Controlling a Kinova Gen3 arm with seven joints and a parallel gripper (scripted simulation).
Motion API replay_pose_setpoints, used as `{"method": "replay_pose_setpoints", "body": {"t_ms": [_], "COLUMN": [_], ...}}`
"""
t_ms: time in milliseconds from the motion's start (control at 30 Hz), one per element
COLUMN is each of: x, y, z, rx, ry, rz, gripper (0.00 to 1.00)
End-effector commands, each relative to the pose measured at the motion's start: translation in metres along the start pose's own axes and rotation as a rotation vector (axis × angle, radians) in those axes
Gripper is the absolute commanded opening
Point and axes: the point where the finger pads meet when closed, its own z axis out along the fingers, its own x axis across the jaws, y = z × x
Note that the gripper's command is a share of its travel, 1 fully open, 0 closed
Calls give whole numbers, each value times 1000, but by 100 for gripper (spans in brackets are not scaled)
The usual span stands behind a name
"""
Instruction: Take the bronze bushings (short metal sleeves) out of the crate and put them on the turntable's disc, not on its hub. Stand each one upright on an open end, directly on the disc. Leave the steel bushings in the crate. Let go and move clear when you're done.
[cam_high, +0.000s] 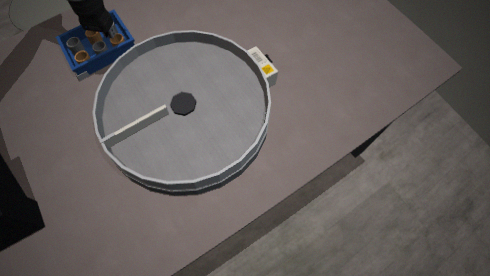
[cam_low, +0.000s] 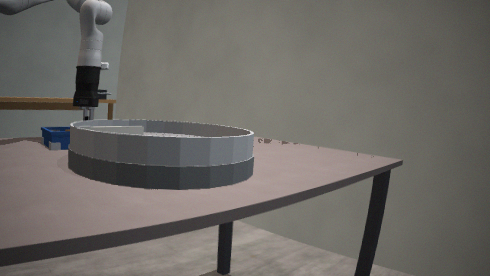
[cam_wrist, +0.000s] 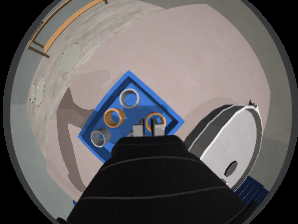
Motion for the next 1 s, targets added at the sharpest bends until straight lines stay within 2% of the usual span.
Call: {"method": "replay_pose_setpoints", "body": {"t_ms": [0, 700, 967], "x": [-1, -1, 0], "y": [-1, -1, 0], "z": [1, 1, 7], "rx": [3, 3, 2], "ry": [3, 3, 2], "rz": [-5, -5, -2], "gripper": [36, 36, 36]}}
